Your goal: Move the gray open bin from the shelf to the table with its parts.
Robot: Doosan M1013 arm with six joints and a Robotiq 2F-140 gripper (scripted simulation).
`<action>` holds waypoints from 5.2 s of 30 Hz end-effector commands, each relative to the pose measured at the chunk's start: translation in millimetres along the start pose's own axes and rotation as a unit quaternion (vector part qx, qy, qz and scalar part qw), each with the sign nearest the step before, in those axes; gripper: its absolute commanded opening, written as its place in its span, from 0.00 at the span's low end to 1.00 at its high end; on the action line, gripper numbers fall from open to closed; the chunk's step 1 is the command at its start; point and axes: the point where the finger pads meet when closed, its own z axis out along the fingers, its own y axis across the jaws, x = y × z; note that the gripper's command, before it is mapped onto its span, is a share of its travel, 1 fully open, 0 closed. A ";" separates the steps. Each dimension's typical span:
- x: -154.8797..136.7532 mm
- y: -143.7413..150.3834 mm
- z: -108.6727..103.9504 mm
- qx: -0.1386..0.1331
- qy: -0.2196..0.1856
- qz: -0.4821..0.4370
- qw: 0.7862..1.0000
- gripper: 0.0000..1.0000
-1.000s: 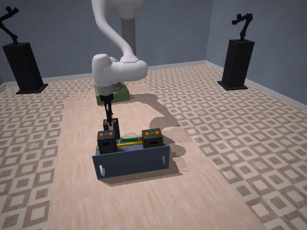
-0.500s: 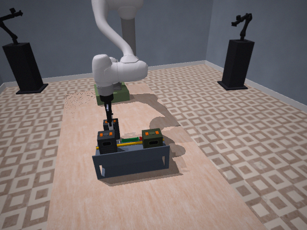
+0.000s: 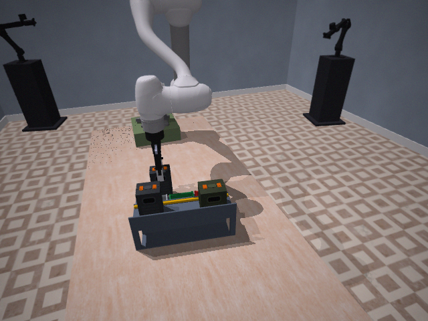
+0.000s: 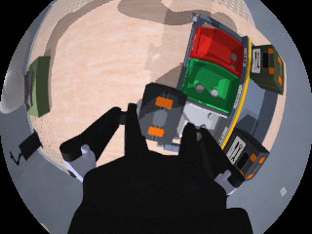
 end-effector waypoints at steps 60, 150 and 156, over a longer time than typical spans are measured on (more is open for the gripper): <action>133.7 -18.4 -0.1 0.000 0.000 0.001 1.000 0.00; 197.0 -26.9 5.8 0.000 0.000 0.001 1.000 0.00; 196.5 -26.9 9.8 0.000 0.000 0.001 1.000 0.00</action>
